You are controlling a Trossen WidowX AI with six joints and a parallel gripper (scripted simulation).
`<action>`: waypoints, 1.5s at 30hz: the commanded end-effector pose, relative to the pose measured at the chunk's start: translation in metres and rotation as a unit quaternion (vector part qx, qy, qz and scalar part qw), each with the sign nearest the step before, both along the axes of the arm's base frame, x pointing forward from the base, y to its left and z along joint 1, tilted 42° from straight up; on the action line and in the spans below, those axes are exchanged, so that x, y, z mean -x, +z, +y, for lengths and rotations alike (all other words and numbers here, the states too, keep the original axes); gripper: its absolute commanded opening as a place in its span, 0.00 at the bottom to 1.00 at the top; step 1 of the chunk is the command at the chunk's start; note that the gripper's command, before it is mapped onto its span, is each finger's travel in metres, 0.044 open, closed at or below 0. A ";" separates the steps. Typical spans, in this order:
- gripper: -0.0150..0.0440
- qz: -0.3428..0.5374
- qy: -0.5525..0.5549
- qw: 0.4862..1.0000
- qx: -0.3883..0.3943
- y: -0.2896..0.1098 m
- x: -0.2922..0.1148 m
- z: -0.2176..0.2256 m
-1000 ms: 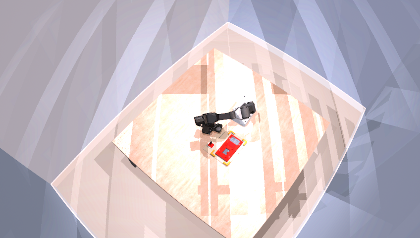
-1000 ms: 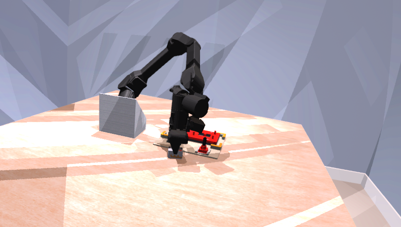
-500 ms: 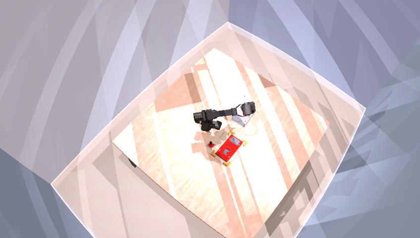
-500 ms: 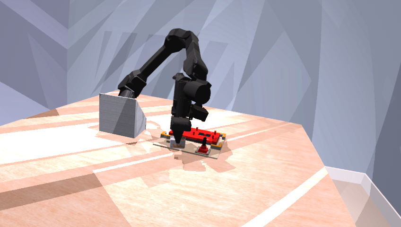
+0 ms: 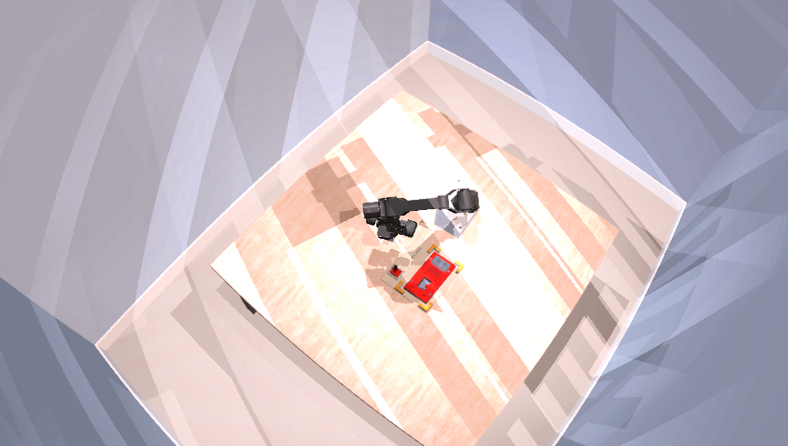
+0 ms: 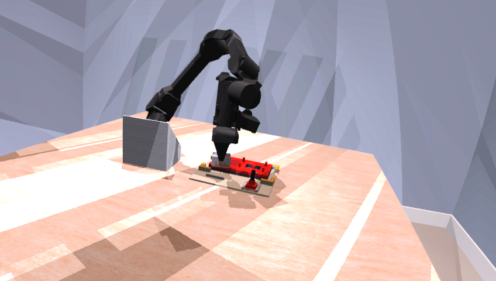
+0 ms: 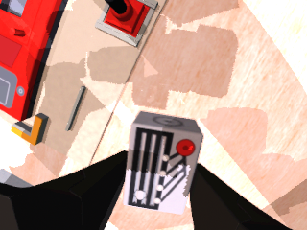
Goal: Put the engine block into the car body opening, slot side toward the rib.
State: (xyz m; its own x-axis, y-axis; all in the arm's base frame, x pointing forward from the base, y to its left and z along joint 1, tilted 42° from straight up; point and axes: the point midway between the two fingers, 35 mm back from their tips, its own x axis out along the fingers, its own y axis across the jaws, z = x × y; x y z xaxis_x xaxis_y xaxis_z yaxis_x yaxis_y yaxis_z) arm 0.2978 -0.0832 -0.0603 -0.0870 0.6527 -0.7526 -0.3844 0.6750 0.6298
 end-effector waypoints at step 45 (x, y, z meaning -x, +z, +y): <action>0.25 0.037 -0.048 0.998 0.022 0.059 -0.033 0.073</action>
